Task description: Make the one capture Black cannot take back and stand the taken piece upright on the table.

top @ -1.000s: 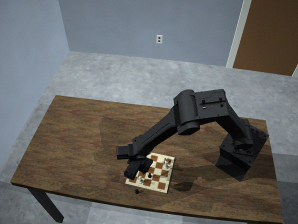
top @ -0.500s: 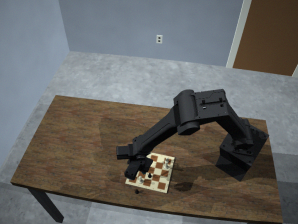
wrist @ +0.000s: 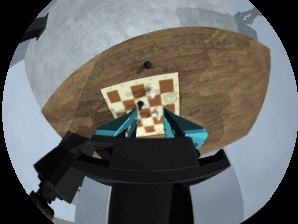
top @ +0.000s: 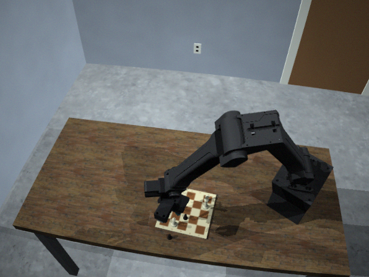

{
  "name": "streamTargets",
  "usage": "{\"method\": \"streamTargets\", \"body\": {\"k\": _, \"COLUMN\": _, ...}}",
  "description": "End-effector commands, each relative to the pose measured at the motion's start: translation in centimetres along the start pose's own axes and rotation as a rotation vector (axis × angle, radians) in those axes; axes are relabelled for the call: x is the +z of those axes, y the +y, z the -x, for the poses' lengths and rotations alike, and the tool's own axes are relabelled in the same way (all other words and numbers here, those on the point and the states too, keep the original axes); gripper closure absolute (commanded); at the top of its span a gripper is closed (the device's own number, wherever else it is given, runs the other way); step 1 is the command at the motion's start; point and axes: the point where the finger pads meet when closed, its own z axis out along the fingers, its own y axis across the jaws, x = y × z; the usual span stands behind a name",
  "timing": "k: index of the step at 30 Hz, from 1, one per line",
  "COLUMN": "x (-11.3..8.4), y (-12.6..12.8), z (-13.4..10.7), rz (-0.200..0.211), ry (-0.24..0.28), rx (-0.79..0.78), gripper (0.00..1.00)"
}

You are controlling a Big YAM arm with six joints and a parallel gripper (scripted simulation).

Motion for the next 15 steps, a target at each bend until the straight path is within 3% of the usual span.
{"method": "streamTargets", "body": {"k": 1, "x": -0.8, "y": -1.6, "z": -0.3, "rz": -0.030, "ry": -0.012, "rx": 0.005, "gripper": 0.59}}
{"method": "streamTargets", "body": {"k": 8, "x": -0.6, "y": -2.3, "z": 0.2, "rz": -0.047, "ry": -0.021, "rx": 0.008, "gripper": 0.59}}
{"method": "streamTargets", "body": {"k": 12, "x": 0.6, "y": -1.8, "z": 0.2, "rz": -0.032, "ry": -0.015, "rx": 0.011, "gripper": 0.59}}
{"method": "streamTargets", "body": {"k": 14, "x": 0.6, "y": -1.8, "z": 0.2, "rz": -0.032, "ry": -0.015, "rx": 0.011, "gripper": 0.59}}
{"method": "streamTargets", "body": {"k": 15, "x": -0.7, "y": -2.4, "z": 1.5, "rz": -0.059, "ry": -0.033, "rx": -0.006, "gripper": 0.59}}
